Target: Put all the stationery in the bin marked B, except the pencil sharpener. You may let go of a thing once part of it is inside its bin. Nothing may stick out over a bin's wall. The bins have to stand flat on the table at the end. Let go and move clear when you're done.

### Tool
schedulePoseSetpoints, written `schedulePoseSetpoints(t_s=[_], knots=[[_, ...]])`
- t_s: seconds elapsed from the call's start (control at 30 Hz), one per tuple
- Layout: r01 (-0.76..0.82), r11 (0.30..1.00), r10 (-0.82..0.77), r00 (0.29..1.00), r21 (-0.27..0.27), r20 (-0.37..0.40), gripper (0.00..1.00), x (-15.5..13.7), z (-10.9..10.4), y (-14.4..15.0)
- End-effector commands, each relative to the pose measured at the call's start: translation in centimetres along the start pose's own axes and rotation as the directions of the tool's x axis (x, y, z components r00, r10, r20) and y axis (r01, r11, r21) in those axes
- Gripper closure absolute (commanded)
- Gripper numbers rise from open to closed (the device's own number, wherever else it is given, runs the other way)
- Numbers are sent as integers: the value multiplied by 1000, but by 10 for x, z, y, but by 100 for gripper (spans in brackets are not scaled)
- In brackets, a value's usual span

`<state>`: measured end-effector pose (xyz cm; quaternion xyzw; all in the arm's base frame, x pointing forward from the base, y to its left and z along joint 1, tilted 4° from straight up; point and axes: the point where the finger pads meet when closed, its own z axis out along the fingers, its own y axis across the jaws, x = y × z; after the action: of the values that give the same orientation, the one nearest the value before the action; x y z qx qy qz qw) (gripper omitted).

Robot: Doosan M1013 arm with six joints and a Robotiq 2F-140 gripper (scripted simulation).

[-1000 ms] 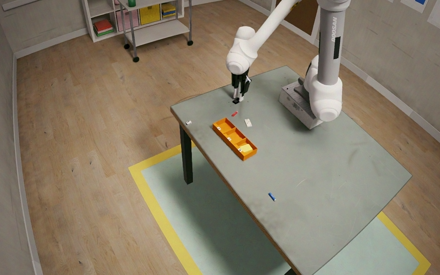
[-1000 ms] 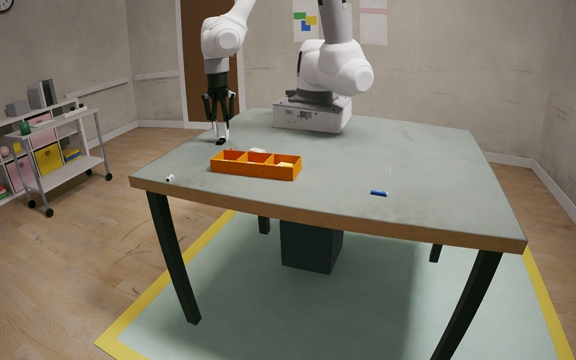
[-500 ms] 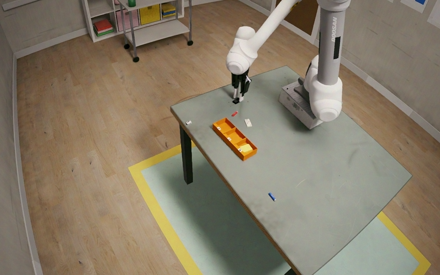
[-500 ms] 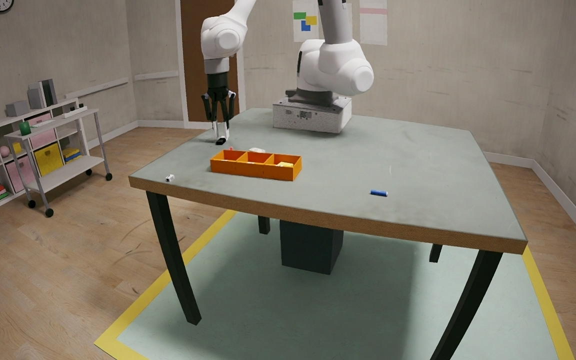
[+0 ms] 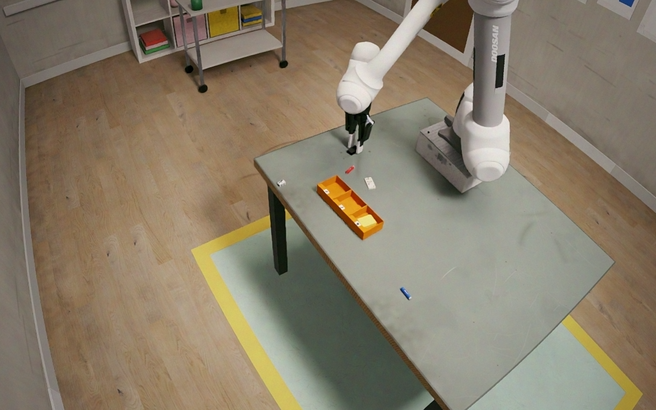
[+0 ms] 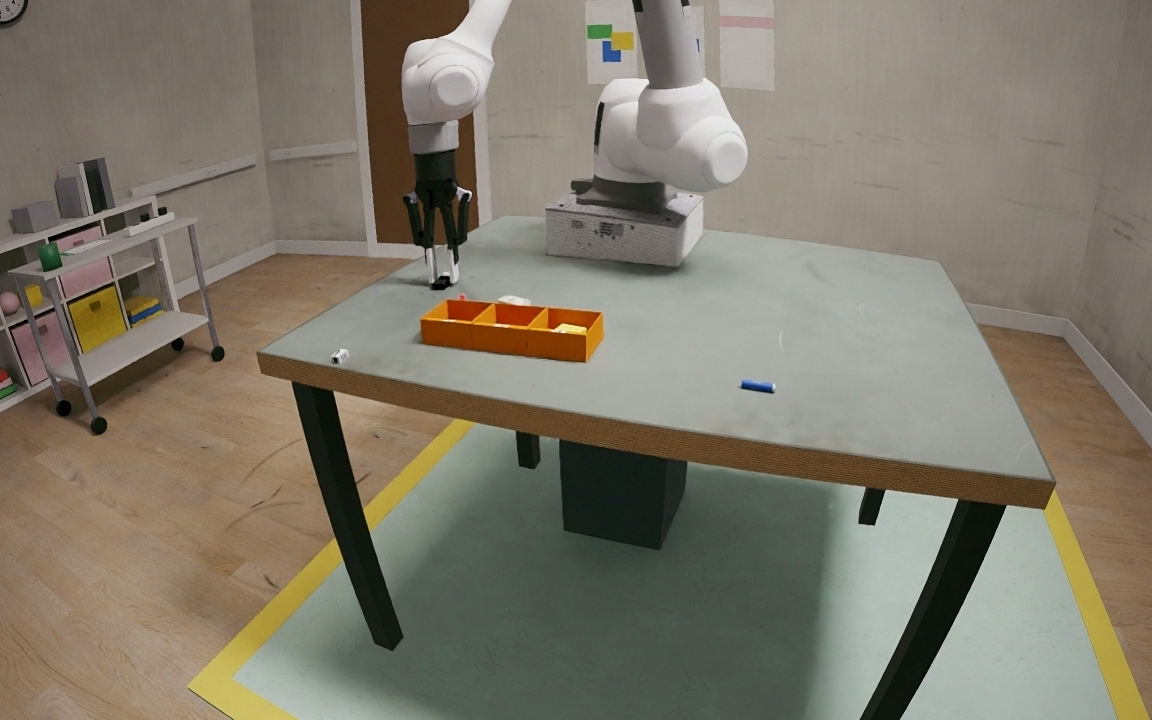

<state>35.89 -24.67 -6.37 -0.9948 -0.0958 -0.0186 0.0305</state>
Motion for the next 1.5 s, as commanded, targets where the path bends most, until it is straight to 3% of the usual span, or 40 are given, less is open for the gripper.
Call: schedulePoseSetpoints(t_s=[0.0, 1.47], knots=[[3, 1000, -3, 1000, 3, -3, 69, 2, 4, -3], [3, 1000, -3, 1000, 3, -3, 69, 2, 4, -3]])
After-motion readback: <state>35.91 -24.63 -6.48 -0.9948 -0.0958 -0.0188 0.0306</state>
